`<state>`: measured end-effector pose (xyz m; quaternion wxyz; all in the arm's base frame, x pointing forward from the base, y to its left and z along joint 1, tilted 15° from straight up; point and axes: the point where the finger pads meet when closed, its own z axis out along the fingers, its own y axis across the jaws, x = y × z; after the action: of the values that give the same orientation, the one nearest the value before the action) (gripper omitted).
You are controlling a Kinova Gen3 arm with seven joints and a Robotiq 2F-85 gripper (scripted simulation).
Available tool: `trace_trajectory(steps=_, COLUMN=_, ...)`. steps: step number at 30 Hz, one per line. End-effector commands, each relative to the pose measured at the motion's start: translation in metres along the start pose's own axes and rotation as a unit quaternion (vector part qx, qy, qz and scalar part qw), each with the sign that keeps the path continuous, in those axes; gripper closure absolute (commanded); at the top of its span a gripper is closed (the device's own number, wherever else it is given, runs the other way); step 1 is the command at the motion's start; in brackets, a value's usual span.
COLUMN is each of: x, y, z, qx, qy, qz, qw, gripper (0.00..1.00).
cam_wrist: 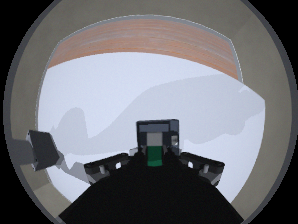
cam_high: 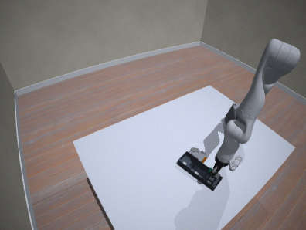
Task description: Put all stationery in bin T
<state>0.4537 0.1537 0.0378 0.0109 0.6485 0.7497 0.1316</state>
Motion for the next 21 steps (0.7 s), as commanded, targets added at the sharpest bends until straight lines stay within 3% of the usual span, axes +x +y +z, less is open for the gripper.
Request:
trace_trajectory(steps=1, x=0.016, y=0.0013, z=0.0009, qx=0.0, qy=0.002, qz=-0.014, qw=1.0, gripper=0.81)
trace_trajectory(steps=21, x=0.0084, y=-0.0002, z=0.0009, qx=0.0, qy=0.002, qz=-0.014, qw=1.0, gripper=0.81)
